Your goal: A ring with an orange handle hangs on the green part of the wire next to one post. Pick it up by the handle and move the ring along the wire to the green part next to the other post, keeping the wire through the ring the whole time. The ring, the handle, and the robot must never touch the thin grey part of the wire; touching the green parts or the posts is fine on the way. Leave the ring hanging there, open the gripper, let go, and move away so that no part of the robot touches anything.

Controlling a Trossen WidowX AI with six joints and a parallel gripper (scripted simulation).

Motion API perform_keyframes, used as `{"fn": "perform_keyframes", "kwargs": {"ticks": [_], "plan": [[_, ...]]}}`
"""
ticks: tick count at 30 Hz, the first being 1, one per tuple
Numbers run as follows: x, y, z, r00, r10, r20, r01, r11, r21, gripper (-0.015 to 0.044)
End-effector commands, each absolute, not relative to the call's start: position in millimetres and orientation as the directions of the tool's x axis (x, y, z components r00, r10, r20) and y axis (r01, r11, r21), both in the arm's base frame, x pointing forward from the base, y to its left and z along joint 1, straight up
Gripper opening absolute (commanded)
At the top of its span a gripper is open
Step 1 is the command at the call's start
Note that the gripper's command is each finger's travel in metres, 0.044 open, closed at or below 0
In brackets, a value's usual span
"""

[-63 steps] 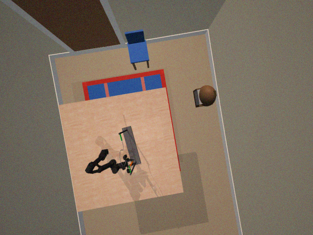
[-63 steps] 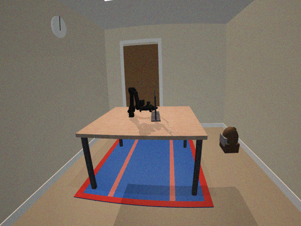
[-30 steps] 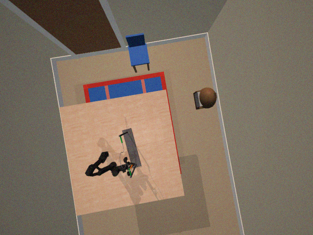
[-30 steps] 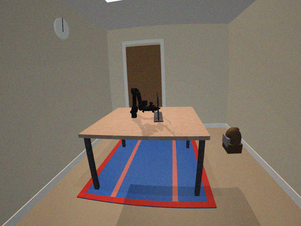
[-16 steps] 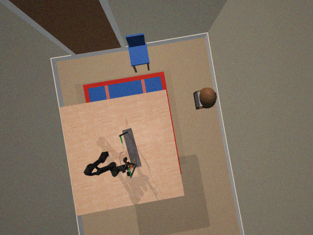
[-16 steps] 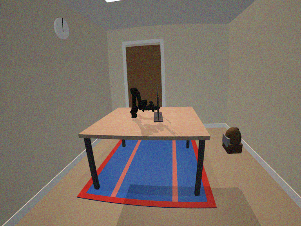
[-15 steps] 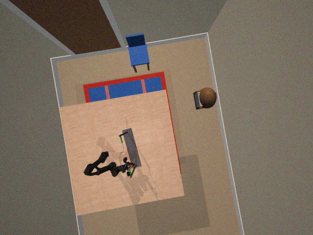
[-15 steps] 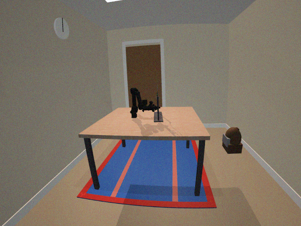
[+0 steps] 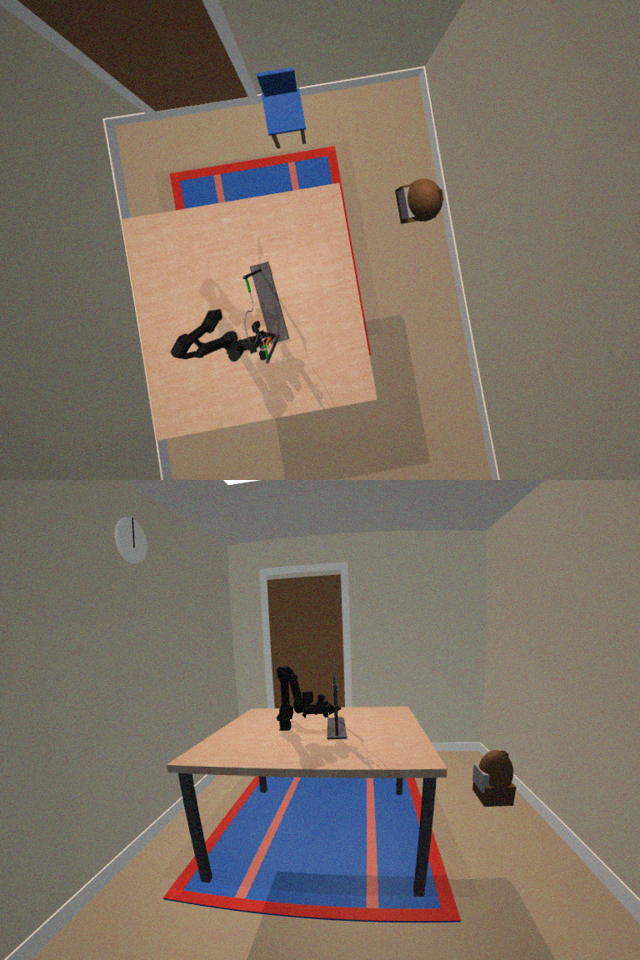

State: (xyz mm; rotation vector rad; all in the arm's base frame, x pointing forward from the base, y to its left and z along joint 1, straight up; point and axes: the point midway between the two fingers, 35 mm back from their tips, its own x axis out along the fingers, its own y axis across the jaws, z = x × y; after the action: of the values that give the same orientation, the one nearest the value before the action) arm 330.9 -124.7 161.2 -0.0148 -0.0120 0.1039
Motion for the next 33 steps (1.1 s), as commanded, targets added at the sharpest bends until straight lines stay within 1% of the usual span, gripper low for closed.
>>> {"fn": "perform_keyframes", "kwargs": {"ticks": [1, 33], "plan": [[331.2, -125.4, 161.4, 0.995, 0.099, 0.011, -0.099, 0.995, -0.014, -0.0150], [328.1, -92.4, 161.1, 0.995, 0.100, 0.010, -0.100, 0.995, 0.012, -0.0150]]}}
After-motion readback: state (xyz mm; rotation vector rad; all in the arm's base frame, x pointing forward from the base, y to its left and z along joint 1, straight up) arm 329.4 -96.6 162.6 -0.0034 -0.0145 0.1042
